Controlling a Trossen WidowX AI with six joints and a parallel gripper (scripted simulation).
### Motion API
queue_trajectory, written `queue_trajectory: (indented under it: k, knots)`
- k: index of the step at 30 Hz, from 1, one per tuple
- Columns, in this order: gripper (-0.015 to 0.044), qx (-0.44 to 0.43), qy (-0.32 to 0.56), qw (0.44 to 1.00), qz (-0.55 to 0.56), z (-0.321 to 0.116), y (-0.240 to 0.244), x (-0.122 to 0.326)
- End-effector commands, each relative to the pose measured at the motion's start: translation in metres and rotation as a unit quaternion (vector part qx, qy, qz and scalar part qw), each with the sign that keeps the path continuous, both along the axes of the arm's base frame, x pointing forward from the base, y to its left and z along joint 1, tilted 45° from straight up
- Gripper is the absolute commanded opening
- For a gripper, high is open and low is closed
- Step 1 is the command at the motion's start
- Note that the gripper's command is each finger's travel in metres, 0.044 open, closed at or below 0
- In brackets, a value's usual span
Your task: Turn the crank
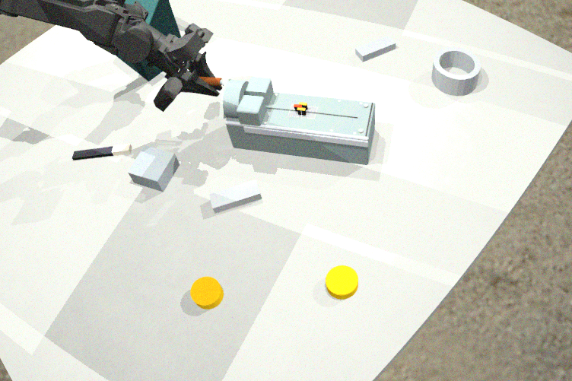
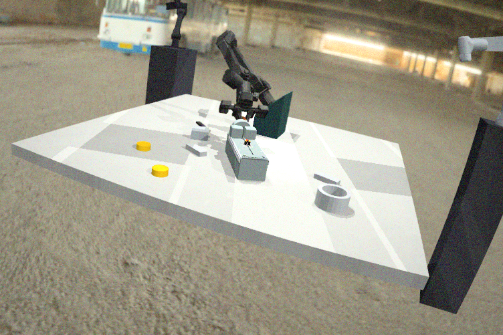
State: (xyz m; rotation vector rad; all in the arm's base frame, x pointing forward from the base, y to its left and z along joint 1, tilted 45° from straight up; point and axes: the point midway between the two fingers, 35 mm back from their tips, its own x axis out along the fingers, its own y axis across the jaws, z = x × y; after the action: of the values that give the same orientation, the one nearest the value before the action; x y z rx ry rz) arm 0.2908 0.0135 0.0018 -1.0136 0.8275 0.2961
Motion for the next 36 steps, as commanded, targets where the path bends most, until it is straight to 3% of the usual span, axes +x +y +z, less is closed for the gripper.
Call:
queue_trajectory:
  k: [1, 36]
  knots:
    - [0.0000, 0.000, 0.011, 1.000, 0.001, -0.009, -0.001, -0.003]
    - [0.0000, -0.001, 0.011, 1.000, 0.001, -0.032, -0.039, 0.010]
